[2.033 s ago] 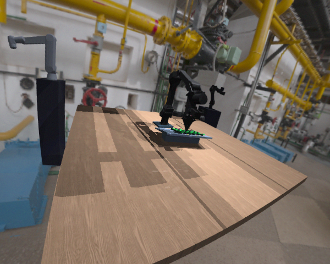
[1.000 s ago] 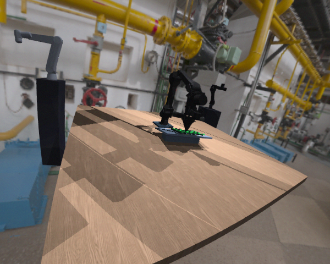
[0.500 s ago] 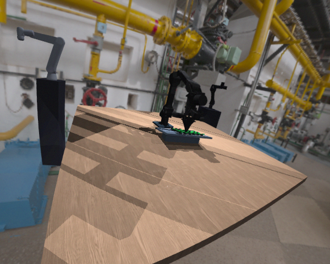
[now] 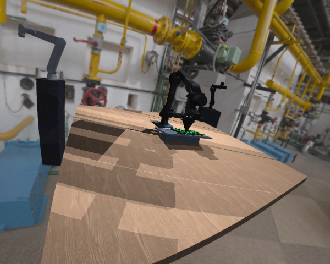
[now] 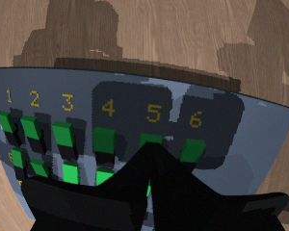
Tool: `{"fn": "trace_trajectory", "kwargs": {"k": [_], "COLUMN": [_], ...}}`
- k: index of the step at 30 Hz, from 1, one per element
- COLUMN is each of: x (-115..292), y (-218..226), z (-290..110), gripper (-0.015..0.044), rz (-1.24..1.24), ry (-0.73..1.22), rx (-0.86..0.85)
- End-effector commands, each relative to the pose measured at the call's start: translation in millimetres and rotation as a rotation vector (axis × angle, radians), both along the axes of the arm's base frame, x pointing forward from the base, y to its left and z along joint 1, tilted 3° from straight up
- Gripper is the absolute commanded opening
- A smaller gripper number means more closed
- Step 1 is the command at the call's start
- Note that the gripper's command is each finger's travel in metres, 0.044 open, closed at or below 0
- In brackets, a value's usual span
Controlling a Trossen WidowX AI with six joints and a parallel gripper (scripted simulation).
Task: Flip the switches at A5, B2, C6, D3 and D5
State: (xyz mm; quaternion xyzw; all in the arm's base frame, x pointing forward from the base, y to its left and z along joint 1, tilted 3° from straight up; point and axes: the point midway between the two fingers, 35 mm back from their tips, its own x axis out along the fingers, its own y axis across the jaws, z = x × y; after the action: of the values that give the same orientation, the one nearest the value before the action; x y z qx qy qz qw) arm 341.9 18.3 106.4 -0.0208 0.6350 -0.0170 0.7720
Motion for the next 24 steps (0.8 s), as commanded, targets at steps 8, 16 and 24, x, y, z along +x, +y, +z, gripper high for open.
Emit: {"fn": "trace_trajectory", "kwargs": {"k": [8,16,24], "x": [0.6,0.9,0.3], "y": [0.8,0.8,0.1], "z": [-3.1,-4.2,0.5], "gripper": [0.0000,0.0000,0.0000], "rz": [0.004,0.004,0.000], "ry": [0.003,0.003,-0.002], "rx": [0.005,0.005,0.000]}}
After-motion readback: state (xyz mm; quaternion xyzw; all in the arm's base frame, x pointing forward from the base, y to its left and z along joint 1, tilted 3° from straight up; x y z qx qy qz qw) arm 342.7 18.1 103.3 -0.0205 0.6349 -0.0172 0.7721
